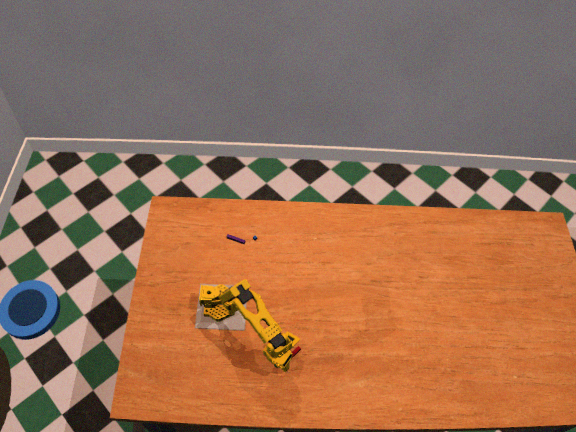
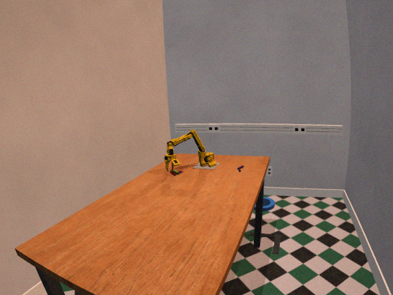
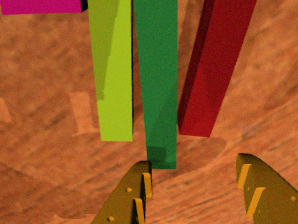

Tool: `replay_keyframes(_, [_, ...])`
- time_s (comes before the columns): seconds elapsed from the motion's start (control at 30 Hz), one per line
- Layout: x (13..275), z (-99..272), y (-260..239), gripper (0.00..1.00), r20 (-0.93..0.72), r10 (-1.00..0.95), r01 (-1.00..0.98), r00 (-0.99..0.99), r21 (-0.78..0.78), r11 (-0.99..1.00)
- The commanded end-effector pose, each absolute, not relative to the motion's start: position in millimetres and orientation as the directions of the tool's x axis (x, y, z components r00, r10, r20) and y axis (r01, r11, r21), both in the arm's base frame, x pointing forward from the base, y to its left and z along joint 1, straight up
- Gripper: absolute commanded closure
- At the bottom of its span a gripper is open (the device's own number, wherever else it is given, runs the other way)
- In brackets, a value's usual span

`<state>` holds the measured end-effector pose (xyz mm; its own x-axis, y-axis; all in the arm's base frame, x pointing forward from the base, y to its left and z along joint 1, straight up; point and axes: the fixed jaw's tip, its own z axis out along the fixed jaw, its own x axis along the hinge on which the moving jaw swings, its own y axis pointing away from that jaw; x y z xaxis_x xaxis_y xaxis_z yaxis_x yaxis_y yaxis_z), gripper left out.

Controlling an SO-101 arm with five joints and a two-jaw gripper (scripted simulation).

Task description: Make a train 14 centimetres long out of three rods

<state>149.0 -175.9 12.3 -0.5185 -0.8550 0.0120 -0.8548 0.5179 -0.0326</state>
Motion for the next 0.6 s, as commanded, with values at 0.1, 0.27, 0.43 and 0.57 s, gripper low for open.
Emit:
replay_keyframes(0.1, [141.3, -2.6, -169.8, 0.82, -0.011, -0.855, -0.854, -0.519, 0.034, 0.519])
replay_keyframes(0.27, [141.3, -2.6, -169.8, 0.82, -0.011, -0.855, -0.854, -0.519, 0.034, 0.519])
replay_keyframes(0.43, [141.3, -2.6, -169.8, 0.85, -0.011, -0.855, -0.854, -0.519, 0.034, 0.519])
replay_keyframes(0.57, [141.3, -2.6, -169.8, 0.87, -0.011, -0.855, -0.854, -0.519, 0.034, 0.519])
